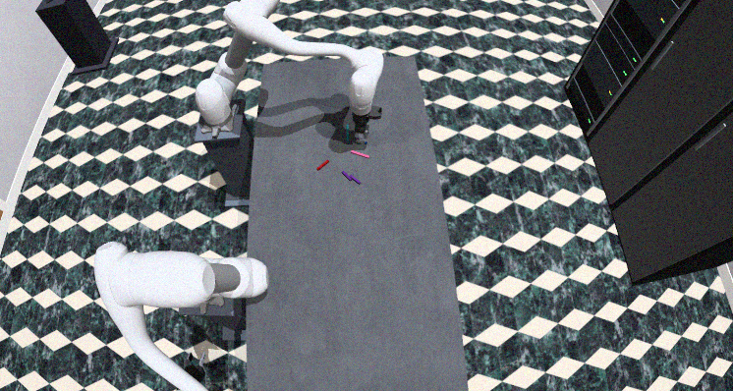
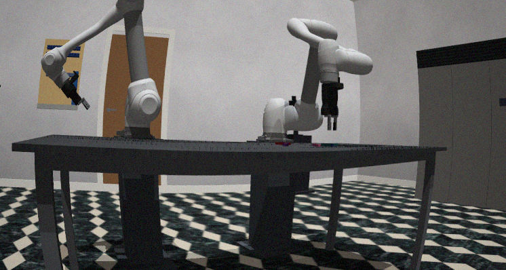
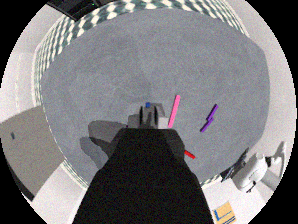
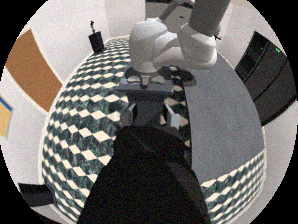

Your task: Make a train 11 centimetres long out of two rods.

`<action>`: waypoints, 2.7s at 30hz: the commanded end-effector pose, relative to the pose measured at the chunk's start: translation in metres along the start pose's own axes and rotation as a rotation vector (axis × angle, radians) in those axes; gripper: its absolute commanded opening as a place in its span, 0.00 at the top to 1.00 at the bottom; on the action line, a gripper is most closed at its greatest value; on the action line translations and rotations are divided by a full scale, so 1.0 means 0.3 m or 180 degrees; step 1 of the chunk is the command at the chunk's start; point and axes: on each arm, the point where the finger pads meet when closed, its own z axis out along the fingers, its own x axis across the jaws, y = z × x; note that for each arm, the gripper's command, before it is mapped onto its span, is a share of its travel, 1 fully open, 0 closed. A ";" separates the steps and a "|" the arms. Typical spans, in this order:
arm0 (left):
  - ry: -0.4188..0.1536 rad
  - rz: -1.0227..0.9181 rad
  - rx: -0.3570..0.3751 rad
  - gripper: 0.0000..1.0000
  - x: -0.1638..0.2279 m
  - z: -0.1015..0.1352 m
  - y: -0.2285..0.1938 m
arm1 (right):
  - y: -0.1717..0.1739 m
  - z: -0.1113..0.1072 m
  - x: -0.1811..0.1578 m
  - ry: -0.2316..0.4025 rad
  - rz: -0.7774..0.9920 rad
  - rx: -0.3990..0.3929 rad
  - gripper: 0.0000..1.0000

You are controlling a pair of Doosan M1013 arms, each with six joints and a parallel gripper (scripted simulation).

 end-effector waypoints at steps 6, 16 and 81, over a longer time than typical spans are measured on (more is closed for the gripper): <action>-0.0004 -0.0015 0.0021 0.46 -0.011 -0.005 -0.013 | -0.001 0.000 0.007 0.0034 0.0020 -0.0023 0.00; -0.0005 -0.0015 0.0010 0.46 -0.012 0.023 -0.006 | -0.001 0.000 0.007 0.0034 0.0020 -0.0023 0.00; -0.0005 -0.0008 0.0008 0.46 -0.019 0.172 0.001 | -0.001 0.000 0.007 0.0034 0.0020 -0.0023 0.00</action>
